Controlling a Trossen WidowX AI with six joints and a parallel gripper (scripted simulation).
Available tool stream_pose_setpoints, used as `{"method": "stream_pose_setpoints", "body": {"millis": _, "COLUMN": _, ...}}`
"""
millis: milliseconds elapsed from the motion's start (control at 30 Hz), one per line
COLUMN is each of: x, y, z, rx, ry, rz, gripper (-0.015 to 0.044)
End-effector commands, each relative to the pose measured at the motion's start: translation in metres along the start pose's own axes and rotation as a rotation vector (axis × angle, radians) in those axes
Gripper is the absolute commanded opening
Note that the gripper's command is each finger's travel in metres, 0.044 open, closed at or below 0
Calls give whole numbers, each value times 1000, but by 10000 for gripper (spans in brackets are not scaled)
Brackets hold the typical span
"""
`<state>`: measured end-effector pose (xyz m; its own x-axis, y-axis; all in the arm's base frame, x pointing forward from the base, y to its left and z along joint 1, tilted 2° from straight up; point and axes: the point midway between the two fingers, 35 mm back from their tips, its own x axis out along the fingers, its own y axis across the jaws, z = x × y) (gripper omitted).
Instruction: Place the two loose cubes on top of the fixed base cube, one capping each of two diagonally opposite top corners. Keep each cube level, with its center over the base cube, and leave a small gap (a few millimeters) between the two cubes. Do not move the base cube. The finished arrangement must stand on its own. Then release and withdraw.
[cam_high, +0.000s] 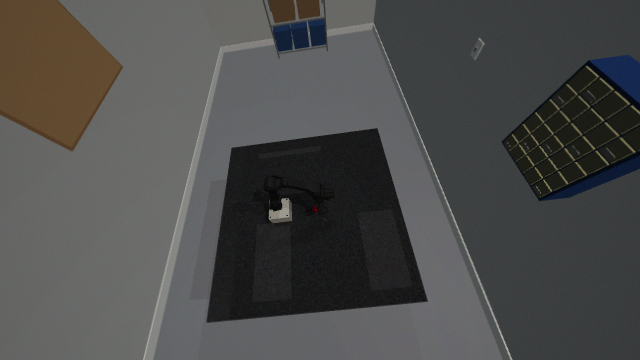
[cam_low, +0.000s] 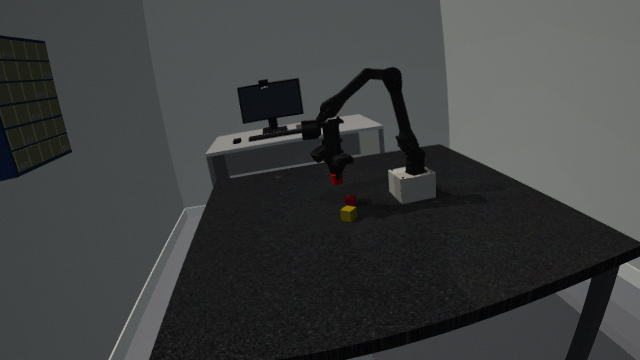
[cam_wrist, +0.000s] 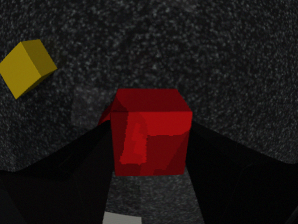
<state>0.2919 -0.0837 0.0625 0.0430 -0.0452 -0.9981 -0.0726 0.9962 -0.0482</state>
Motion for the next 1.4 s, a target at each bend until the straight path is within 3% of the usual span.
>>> {"method": "stream_pose_setpoints", "body": {"millis": 0, "x": 6, "y": 15, "z": 3, "rx": -202, "ry": 10, "rz": 3, "gripper": 105}}
{"method": "stream_pose_setpoints", "body": {"millis": 867, "x": 22, "y": 99, "z": 16, "rx": -1287, "ry": 3, "rz": 13, "gripper": 105}}
{"method": "stream_pose_setpoints", "body": {"millis": 1367, "x": 22, "y": 101, "z": 16, "rx": -1315, "ry": 3, "rz": 13, "gripper": 105}}
